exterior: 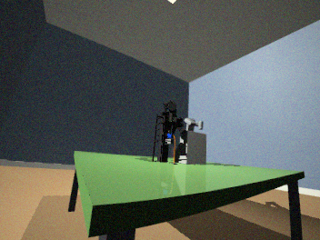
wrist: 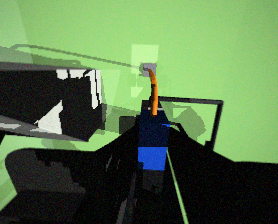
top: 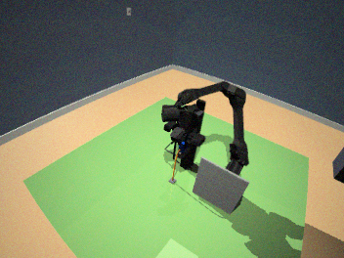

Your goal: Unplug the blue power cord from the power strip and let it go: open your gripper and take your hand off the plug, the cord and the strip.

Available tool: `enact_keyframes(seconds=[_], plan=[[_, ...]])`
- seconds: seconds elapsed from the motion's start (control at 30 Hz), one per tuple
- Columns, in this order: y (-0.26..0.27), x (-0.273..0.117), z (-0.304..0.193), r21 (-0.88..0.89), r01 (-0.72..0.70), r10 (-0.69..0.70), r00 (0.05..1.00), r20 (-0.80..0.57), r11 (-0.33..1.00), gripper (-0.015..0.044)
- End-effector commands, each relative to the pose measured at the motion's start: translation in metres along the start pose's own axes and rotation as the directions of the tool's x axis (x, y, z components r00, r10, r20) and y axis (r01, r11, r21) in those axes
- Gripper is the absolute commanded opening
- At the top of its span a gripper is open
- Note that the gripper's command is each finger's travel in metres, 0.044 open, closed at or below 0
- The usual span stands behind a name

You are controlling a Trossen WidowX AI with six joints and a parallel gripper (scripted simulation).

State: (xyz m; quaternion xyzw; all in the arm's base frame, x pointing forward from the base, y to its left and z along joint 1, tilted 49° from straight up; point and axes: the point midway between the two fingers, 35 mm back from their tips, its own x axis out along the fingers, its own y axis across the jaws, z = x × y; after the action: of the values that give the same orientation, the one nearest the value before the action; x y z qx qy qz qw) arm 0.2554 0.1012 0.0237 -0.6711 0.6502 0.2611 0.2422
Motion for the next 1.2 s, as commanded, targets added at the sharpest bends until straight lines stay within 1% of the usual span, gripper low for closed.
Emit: enact_keyframes(seconds=[0.0, 1.03, 1.17], plan=[[0.000, 0.000, 0.002, 0.001, 0.000, 0.000, 1.000, 0.000, 1.000, 0.0000], [-0.001, -0.006, 0.050, -0.002, 0.003, -0.003, 1.000, 0.002, 1.000, 0.0000], [-0.002, -0.001, 0.039, -0.004, 0.004, -0.004, 1.000, -0.002, 1.000, 0.0105]])
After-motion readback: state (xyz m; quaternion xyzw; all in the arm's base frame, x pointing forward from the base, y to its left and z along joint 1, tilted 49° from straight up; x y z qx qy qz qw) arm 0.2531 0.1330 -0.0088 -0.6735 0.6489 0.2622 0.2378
